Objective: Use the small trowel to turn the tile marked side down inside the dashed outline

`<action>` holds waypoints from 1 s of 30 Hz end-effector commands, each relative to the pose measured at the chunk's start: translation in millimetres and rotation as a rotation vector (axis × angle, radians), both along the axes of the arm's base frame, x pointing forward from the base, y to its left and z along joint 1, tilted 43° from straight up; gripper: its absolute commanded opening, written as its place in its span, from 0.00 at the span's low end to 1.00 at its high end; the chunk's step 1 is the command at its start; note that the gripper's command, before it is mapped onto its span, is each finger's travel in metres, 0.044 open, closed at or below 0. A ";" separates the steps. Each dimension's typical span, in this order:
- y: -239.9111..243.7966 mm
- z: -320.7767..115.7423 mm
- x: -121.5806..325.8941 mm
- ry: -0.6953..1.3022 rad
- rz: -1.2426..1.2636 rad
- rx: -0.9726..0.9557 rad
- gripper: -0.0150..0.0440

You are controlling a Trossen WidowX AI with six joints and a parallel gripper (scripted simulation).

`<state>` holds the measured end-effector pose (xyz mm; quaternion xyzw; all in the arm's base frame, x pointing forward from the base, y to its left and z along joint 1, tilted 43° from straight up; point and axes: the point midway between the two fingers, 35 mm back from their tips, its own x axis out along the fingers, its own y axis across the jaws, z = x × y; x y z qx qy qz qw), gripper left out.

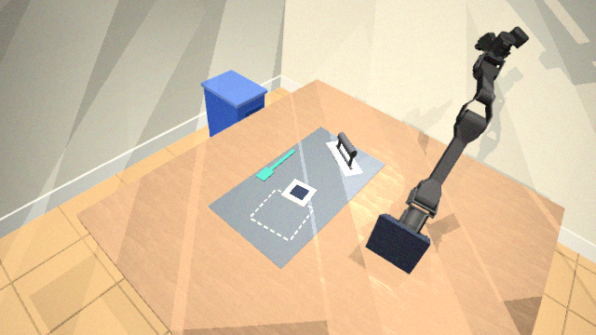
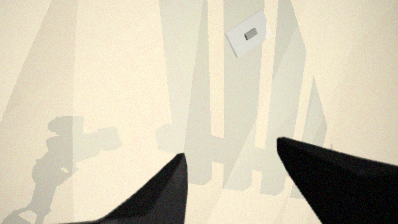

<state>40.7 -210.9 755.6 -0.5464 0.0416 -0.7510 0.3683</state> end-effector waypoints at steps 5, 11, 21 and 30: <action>-40.2 -27.8 39.8 0.109 0.012 0.154 0.71; -53.7 -44.2 64.3 0.178 0.026 0.230 0.71; -78.8 -83.5 115.3 0.353 0.036 0.379 0.71; -87.5 -118.9 164.0 0.485 0.117 0.464 0.71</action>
